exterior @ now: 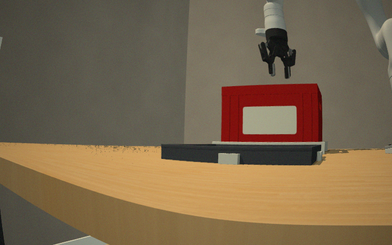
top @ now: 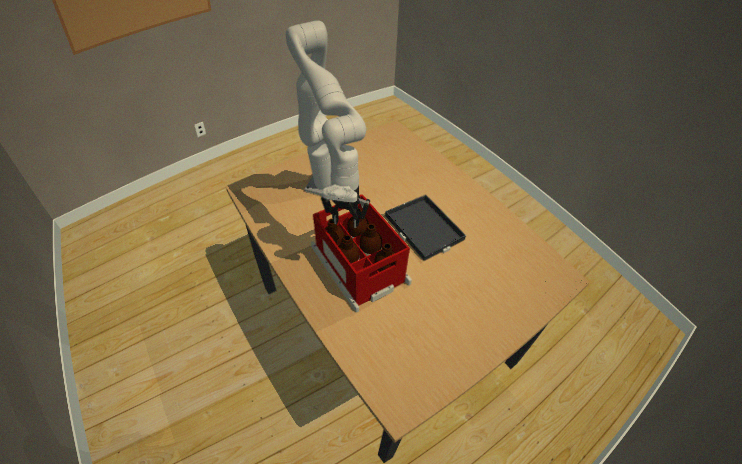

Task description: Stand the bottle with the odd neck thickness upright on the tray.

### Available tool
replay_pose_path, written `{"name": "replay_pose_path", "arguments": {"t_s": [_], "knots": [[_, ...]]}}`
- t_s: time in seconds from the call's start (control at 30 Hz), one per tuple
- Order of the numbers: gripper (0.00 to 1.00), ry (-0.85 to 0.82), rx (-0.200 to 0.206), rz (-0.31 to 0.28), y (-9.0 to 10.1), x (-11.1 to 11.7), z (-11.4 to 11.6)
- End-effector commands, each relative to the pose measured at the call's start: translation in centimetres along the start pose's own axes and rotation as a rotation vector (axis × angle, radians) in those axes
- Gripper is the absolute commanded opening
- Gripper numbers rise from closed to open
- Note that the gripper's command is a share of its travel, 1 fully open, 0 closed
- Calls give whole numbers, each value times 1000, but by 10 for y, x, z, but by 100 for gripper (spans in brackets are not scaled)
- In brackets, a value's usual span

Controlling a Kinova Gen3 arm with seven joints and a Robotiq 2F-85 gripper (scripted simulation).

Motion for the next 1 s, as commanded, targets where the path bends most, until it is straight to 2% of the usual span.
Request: {"name": "replay_pose_path", "arguments": {"t_s": [0.0, 0.9, 0.93, 0.97], "knots": [[0, 0, 1, 1, 1, 0, 0], [0, -1, 1, -2, 2, -3, -2], [64, -1, 1, -2, 2, -3, -2], [64, -1, 1, -2, 2, -3, -2]]}}
Point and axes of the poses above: the point where the finger pads meet when closed, its own y axis back along the fingers, its own z axis across the jaws, x = y × z, the point moved 7 cm from there along y, back along the fingers, and after that the axes turned 4 degrees about y, right-handed, at the moved point
